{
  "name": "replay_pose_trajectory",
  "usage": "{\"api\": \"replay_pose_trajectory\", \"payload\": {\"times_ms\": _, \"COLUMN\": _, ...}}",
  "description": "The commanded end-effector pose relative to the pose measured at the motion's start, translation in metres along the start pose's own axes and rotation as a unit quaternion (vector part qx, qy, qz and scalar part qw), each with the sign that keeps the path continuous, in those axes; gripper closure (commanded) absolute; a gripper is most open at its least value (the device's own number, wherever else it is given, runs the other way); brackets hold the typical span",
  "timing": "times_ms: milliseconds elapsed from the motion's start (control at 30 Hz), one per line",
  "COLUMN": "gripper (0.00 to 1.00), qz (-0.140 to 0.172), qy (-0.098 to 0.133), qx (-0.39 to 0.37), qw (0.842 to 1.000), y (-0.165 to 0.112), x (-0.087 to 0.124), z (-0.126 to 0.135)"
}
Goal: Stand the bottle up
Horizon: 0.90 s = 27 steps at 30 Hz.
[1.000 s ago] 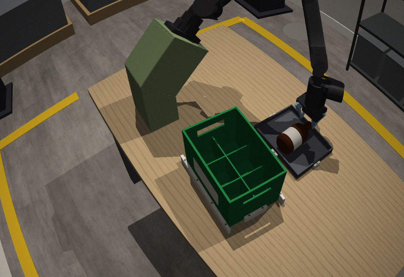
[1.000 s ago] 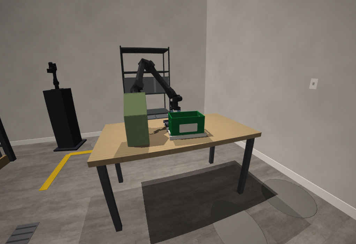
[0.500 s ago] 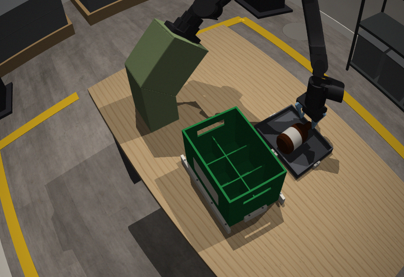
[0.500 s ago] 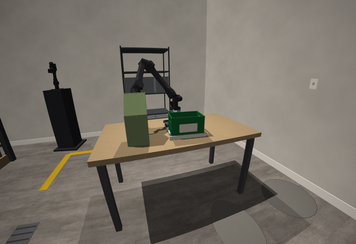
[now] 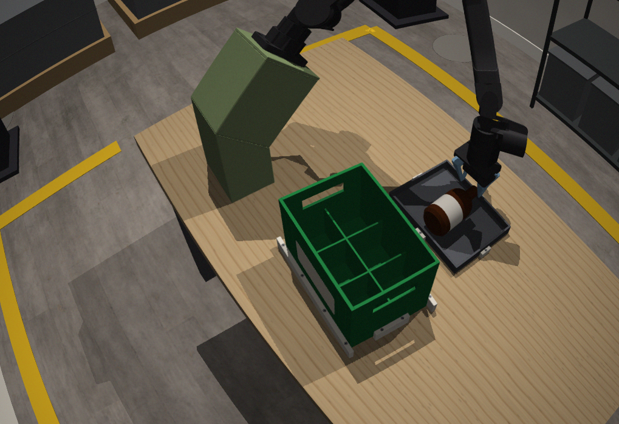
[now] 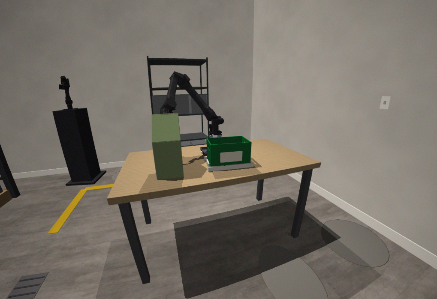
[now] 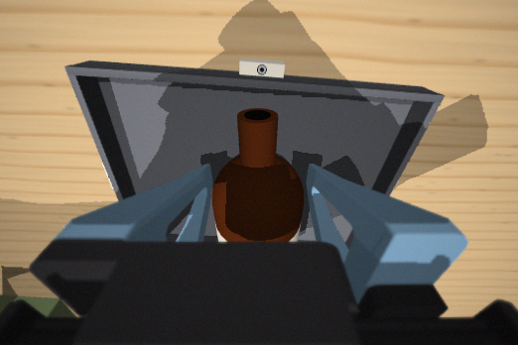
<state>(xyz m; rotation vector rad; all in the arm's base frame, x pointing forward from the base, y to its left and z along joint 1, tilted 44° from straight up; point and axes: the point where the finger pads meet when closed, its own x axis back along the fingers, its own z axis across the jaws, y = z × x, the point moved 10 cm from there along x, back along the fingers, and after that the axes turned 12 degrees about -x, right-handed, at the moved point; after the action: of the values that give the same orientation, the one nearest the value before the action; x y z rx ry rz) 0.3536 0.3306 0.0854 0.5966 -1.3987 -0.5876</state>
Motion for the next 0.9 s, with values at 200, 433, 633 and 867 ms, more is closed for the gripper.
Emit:
{"api": "replay_pose_trajectory", "payload": {"times_ms": 200, "gripper": 0.39, "qz": -0.003, "qy": -0.002, "qx": 0.004, "qw": 1.0, "y": 0.0096, "x": -0.0013, "z": -0.0021}}
{"api": "replay_pose_trajectory", "payload": {"times_ms": 433, "gripper": 0.39, "qz": -0.003, "qy": -0.002, "qx": 0.004, "qw": 1.0, "y": 0.0058, "x": -0.0008, "z": 0.0012}}
{"api": "replay_pose_trajectory", "payload": {"times_ms": 633, "gripper": 0.39, "qz": -0.003, "qy": -0.003, "qx": 0.005, "qw": 1.0, "y": 0.0055, "x": -0.0007, "z": 0.0014}}
{"api": "replay_pose_trajectory", "payload": {"times_ms": 867, "gripper": 0.39, "qz": -0.003, "qy": -0.003, "qx": 0.005, "qw": 1.0, "y": 0.0055, "x": -0.0007, "z": 0.0014}}
